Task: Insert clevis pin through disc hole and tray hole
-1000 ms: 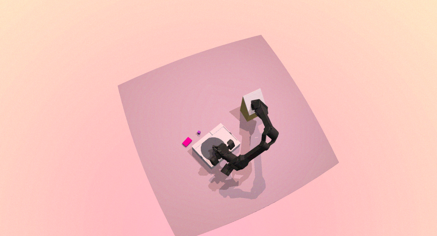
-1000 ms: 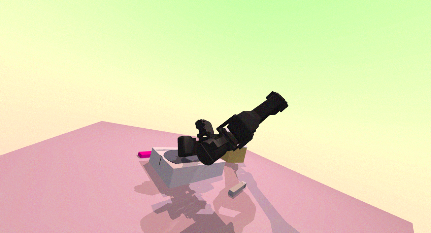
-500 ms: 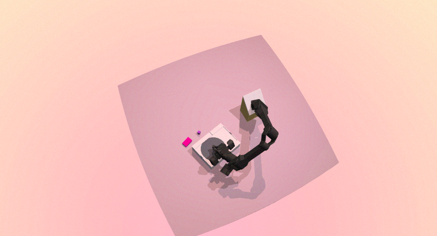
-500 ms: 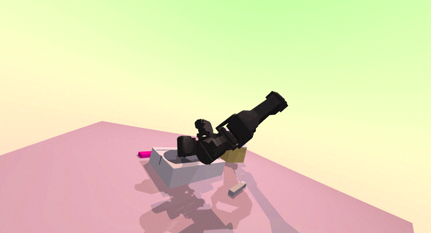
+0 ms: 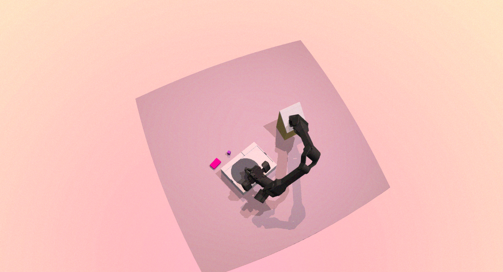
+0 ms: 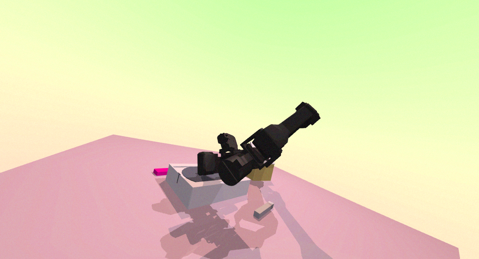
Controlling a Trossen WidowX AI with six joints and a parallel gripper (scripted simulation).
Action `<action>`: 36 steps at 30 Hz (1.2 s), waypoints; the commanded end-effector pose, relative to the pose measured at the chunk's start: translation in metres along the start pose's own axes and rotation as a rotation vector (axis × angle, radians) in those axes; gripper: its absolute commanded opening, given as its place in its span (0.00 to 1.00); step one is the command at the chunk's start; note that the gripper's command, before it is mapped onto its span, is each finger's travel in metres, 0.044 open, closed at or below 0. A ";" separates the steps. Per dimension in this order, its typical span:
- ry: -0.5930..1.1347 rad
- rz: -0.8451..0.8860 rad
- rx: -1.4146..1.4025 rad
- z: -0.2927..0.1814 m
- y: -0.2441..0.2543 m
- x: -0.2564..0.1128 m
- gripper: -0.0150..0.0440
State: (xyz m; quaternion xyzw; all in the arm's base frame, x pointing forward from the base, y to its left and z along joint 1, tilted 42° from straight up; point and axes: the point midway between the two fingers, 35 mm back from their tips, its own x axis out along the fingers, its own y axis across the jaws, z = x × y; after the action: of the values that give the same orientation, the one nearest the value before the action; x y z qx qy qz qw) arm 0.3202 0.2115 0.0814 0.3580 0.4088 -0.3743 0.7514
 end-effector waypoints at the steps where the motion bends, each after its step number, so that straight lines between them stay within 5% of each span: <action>1: -0.001 0.004 0.009 -0.001 -0.001 0.000 0.25; 36: 0.037 0.000 0.001 0.001 -0.001 0.001 0.25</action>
State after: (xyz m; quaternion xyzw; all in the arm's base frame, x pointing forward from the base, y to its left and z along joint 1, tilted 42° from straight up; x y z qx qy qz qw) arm 0.3202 0.2094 0.0808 0.3702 0.4176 -0.3691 0.7432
